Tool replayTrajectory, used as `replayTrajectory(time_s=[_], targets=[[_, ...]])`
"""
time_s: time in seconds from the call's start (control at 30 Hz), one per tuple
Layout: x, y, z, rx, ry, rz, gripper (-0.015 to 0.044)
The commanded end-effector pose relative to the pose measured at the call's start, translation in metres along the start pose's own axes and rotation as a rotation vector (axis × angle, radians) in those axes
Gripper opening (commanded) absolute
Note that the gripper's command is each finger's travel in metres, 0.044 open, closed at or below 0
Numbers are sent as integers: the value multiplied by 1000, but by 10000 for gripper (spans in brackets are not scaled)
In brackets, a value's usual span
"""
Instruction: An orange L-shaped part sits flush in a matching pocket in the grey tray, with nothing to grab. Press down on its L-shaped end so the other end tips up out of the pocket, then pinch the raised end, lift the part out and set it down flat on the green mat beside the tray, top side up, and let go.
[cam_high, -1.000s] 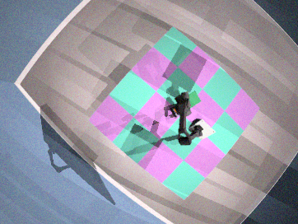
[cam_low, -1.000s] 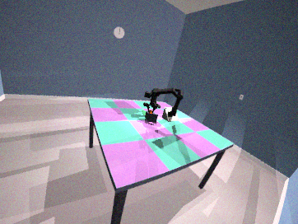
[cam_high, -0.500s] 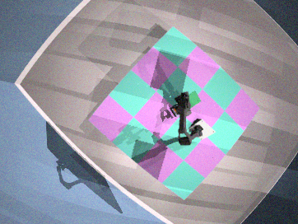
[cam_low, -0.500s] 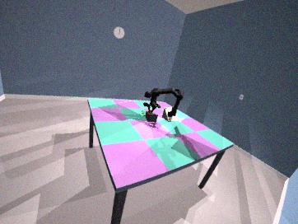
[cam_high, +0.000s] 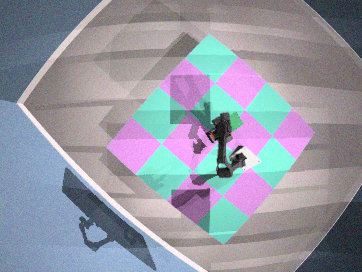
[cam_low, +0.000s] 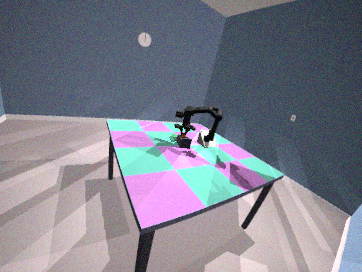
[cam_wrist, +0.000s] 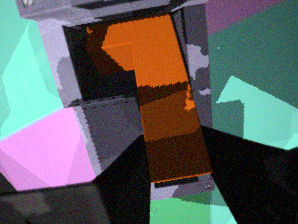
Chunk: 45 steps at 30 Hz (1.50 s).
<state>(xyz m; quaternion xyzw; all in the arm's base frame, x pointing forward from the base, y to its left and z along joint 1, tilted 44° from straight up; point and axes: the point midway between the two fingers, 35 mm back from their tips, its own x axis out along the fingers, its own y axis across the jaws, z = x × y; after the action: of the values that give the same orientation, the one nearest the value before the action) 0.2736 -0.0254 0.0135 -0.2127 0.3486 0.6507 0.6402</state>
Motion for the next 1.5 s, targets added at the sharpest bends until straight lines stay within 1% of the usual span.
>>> replayTrajectory(time_s=[0.0,1.47], targets=[[-7,-1,0,-3,0,-5,0],[-77,0,0,0,0,-4,0]])
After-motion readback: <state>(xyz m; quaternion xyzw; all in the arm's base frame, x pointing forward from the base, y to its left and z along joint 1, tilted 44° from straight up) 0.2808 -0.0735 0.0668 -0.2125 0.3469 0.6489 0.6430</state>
